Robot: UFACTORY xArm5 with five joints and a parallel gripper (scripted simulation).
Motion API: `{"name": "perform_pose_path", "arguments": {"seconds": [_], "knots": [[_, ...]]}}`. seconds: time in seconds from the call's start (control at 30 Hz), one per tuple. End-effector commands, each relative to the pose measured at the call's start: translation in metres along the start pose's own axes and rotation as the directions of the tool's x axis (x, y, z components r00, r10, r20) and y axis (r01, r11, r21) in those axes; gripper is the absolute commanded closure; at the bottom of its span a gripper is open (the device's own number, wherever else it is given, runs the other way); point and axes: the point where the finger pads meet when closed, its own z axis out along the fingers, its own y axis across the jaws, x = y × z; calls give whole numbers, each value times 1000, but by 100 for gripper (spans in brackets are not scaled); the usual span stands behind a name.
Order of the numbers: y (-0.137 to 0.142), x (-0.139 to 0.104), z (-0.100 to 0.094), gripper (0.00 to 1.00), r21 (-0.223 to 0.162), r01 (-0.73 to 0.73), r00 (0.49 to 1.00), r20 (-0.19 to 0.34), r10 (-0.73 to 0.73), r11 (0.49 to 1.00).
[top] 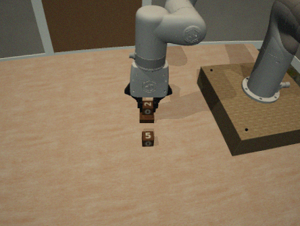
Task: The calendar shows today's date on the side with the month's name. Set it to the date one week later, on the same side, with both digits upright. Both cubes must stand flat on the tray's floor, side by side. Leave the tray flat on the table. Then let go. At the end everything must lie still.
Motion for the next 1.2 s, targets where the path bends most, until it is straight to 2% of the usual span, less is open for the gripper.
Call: {"name": "perform_pose_path", "arguments": {"seconds": [0.0, 0.2, 0.33, 0.83, 1.17], "knots": [[-1, 0, -22, 71, 4, 0, 1000, 1, 0, 1000], [-1, -1, -65, 71, 4, 0, 1000, 1, 0, 1000], [-1, -1, -79, 71, 4, 0, 1000, 1, 0, 1000], [-1, 0, -81, 71, 4, -8, 1000, 1, 8, 1000], [-2, 6, -80, 71, 4, -166, 986, 1, 166, 986]]}}
